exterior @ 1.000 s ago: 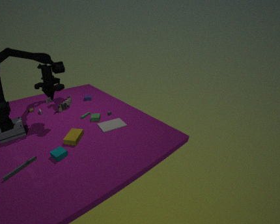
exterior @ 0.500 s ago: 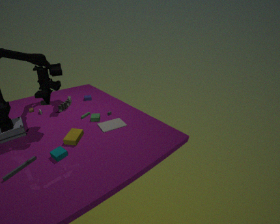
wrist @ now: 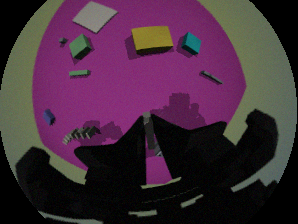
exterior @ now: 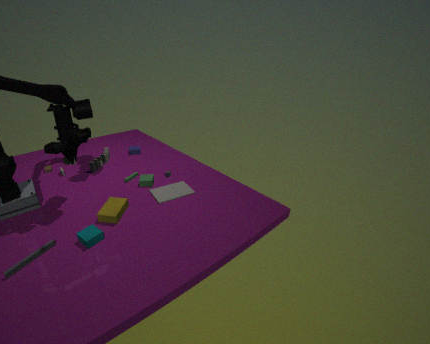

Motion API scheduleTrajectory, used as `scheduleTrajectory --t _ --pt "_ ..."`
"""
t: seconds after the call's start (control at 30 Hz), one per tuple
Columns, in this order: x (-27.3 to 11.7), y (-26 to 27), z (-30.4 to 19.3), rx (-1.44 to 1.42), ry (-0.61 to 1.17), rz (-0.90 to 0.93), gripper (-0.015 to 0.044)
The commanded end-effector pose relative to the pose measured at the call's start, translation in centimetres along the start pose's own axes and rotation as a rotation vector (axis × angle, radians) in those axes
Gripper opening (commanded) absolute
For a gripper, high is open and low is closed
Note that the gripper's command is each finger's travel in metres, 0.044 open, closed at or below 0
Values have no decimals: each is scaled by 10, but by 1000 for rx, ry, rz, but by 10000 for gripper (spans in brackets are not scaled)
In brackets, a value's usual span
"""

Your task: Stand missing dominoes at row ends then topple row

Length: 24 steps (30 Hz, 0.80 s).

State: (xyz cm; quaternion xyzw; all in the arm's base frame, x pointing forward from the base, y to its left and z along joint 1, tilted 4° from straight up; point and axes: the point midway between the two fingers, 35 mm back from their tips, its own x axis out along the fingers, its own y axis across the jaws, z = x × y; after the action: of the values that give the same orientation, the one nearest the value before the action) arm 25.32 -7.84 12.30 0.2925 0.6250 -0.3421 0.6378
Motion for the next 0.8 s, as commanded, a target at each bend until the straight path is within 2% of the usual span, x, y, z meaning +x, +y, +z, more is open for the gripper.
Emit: scheduleTrajectory --t 0.0,0.77 --pt "8 4 2 -29 -69 -24 30" --pt "42 33 8 -167 -564 -87 30"
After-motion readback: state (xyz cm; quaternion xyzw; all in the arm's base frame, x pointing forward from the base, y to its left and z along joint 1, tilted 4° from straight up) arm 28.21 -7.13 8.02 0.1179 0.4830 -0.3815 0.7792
